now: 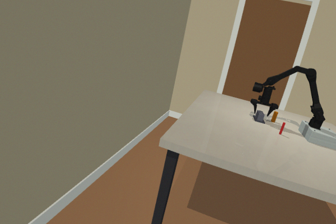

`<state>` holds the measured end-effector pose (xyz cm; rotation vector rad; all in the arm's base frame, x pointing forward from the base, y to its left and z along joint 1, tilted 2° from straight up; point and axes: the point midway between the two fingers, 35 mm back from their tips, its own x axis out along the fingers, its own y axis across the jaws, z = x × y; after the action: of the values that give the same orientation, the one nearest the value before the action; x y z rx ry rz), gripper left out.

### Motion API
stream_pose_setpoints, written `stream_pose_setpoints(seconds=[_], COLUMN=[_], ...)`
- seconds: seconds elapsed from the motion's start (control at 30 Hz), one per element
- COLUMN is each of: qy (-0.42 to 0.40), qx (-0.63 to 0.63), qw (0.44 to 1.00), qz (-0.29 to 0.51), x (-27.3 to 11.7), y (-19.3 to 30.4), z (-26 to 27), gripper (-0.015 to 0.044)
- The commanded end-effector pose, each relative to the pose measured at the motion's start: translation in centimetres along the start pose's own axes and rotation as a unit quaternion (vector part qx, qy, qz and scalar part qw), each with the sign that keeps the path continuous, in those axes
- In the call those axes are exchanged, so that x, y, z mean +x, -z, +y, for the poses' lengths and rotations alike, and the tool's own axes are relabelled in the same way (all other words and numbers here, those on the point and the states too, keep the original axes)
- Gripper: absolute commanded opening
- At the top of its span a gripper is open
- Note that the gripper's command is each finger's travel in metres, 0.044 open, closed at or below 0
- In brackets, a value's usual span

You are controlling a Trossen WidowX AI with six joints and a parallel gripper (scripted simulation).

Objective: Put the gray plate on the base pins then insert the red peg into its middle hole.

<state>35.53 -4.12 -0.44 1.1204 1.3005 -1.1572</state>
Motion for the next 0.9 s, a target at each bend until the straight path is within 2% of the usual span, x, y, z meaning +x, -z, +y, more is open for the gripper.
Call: stream_pose_setpoints(seconds=[0.0,0.1,0.43,0.63,0.87], qy=[-0.017,-0.016,-0.016,-0.016,-0.013], qx=[-0.002,-0.003,-0.005,-0.094,-0.21], qw=[1.0,1.0,1.0,0.995,0.978], qz=[-0.005,-0.006,-0.006,-0.004,-0.001], x=[-5.6,-9.5,-9.8,-10.1,-9.7], y=[-0.1,0.0,0.3,9.5,18.6], z=[0.7,0.1,0.4,-2.3,-9.2], gripper=[0.044,0.044,0.044,0.044,0.044])
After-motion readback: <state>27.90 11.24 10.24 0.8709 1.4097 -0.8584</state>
